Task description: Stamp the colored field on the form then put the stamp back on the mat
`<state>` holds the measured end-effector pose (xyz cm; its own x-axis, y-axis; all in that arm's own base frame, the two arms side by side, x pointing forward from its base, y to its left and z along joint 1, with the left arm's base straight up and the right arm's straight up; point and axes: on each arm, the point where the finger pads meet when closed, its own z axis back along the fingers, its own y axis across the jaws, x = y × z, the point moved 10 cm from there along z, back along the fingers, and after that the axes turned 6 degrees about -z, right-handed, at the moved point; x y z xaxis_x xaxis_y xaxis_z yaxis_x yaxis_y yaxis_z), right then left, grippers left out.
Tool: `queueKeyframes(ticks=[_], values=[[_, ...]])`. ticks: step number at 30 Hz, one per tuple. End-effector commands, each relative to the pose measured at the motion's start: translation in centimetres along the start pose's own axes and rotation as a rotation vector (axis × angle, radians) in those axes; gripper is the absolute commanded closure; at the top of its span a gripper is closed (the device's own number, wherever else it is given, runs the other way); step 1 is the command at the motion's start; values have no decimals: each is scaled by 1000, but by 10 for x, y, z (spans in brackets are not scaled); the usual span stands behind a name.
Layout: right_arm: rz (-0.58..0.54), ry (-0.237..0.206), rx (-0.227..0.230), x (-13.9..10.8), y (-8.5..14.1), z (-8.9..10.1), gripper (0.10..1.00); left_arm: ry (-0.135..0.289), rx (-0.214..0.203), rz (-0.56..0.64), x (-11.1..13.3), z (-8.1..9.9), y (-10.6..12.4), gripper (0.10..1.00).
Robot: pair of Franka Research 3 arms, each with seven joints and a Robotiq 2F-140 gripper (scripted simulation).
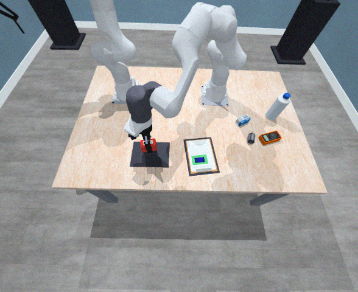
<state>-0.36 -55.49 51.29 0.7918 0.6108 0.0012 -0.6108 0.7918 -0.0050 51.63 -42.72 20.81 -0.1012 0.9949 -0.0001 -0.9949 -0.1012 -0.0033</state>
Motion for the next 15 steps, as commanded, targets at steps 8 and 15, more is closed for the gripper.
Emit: queueKeyframes(ticks=[8, 15], values=[[0, 0, 0, 0, 0, 0, 98, 0, 3, 34, -3, 2, -2, 826], [0, 0, 0, 0, 0, 0, 98, 0, 3, 34, -3, 2, -2, 826]])
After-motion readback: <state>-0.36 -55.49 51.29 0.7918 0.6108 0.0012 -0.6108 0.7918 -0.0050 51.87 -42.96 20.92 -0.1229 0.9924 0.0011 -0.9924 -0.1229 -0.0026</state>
